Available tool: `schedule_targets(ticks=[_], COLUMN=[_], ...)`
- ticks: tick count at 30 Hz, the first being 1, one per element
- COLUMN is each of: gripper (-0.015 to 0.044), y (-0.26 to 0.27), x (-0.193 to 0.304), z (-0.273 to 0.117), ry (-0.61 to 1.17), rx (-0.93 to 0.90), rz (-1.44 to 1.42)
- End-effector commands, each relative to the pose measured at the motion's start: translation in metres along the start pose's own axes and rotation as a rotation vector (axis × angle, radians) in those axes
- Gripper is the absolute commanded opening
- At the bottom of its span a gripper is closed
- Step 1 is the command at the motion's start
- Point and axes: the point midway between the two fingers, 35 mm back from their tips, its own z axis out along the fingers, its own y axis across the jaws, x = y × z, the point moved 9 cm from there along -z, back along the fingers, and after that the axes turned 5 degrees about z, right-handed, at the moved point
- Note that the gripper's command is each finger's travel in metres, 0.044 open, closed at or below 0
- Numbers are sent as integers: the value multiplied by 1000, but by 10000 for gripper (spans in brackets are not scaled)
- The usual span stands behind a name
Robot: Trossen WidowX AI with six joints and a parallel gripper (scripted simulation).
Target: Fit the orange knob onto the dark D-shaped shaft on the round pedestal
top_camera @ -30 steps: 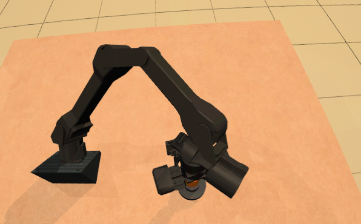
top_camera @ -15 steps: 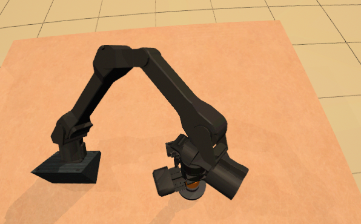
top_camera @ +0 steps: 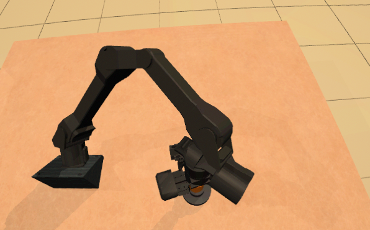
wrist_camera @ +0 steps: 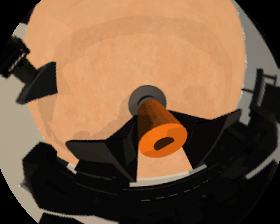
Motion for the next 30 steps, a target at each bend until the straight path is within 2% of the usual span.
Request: schedule_targets(ticks=[1,30], gripper=[0,0], y=[-2,0], x=[-1,0], z=[-4,-1], ry=[9,9], rx=[5,5], rz=[-7,-7])
